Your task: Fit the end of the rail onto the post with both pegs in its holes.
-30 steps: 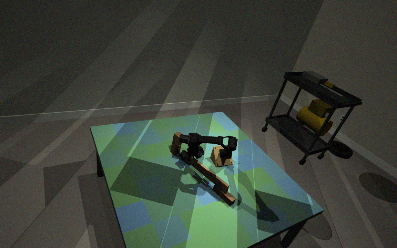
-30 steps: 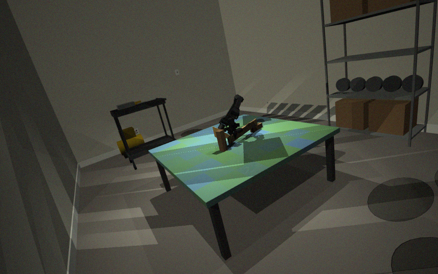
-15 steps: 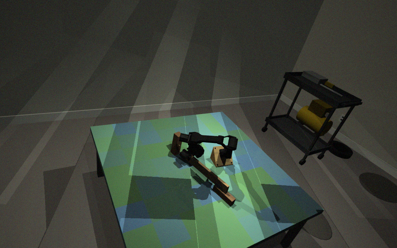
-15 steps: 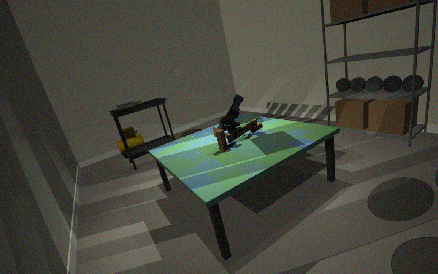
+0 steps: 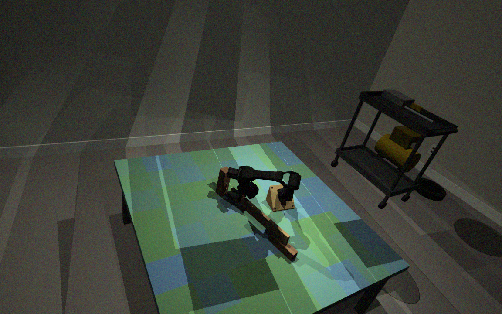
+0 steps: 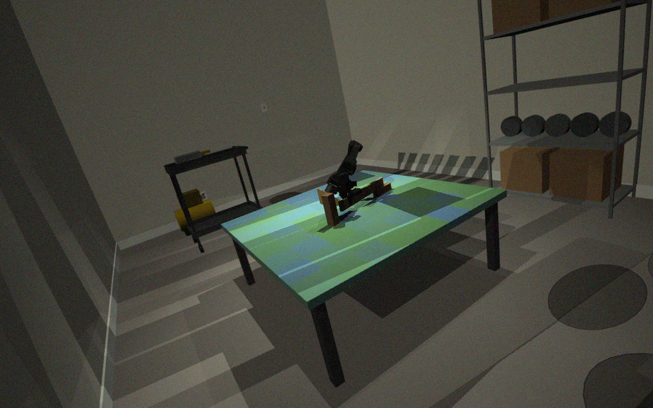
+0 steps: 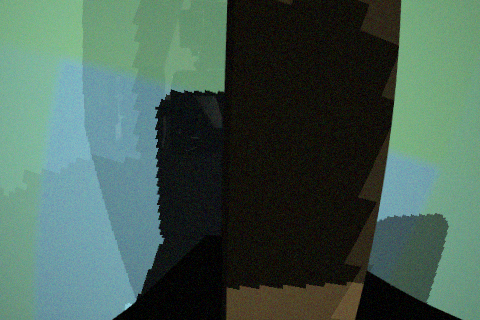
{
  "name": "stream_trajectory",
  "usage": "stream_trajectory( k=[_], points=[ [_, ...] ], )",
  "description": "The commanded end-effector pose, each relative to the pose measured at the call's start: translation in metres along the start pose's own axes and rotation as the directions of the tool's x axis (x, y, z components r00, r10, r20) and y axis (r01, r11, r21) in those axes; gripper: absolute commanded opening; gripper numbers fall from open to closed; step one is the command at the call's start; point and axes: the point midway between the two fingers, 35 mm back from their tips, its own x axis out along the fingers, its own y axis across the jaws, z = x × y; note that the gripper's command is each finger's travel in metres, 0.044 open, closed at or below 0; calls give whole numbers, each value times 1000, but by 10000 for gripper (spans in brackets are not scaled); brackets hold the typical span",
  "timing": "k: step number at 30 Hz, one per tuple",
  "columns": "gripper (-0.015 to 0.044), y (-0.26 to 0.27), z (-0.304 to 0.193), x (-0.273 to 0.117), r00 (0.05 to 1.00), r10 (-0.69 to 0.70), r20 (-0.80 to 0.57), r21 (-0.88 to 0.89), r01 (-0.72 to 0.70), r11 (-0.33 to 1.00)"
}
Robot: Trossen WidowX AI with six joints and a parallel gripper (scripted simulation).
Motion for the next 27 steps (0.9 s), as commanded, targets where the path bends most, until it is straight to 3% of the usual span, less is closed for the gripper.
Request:
stream_trajectory(
  k=[1, 27],
  points=[
    [0, -2, -1, -5, 1000, -7, -5, -2, 7, 1000],
    [0, -1, -1, -5, 1000, -7, -5, -2, 7, 1000]
  ],
)
